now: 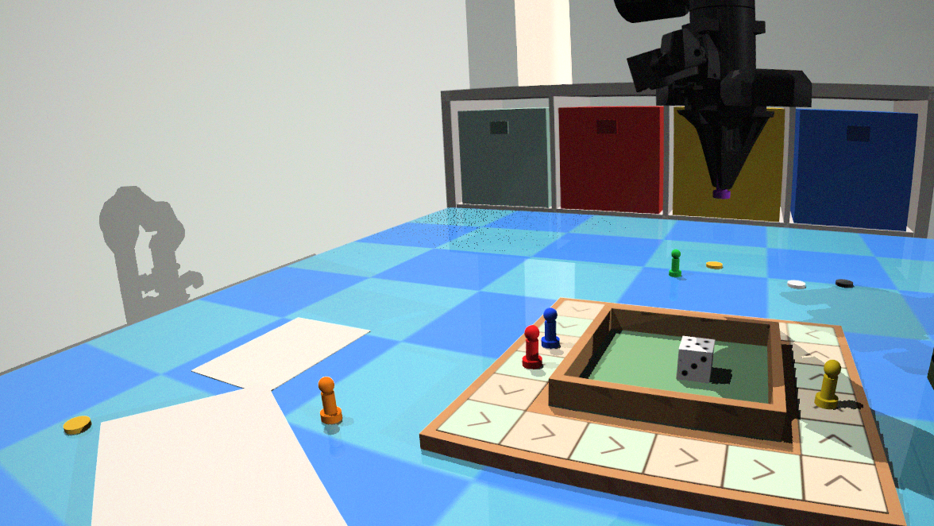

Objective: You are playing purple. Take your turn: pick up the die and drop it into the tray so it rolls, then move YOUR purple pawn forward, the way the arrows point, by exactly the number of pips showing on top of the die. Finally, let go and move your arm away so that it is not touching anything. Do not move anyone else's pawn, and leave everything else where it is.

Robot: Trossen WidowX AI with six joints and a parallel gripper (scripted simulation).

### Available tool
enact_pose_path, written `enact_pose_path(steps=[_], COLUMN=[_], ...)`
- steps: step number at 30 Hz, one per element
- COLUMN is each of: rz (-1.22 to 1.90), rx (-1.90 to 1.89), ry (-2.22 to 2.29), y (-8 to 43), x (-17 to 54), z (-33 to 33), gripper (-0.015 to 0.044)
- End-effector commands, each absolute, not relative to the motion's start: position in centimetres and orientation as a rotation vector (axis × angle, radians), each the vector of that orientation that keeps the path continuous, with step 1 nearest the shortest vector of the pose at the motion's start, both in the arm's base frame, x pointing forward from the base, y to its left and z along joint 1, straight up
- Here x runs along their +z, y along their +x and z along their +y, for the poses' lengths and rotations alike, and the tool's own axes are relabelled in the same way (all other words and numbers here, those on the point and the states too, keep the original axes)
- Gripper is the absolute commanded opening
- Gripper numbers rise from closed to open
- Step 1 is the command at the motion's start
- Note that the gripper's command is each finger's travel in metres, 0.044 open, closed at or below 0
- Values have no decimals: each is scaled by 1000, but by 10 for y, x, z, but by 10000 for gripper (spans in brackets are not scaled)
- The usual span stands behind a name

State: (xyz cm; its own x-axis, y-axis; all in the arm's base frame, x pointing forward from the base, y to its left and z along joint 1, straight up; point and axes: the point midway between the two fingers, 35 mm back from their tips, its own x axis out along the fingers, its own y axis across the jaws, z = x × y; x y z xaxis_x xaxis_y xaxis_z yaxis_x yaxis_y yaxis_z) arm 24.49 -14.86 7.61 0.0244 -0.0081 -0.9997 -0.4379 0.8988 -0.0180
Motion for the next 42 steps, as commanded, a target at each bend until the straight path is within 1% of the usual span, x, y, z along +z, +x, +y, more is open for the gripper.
enact_pose_path(steps=[1,27,31,37,42], rz=[1515,1505,1504,1504,1504], rx=[335,333,334,334,334], ry=[-366,-366,-367,-367,-367], y=[262,377,380,381,381], x=[73,18,12,-18,-20], z=[-152,-144,-143,-144,-144], gripper=[0,0,0,0,0])
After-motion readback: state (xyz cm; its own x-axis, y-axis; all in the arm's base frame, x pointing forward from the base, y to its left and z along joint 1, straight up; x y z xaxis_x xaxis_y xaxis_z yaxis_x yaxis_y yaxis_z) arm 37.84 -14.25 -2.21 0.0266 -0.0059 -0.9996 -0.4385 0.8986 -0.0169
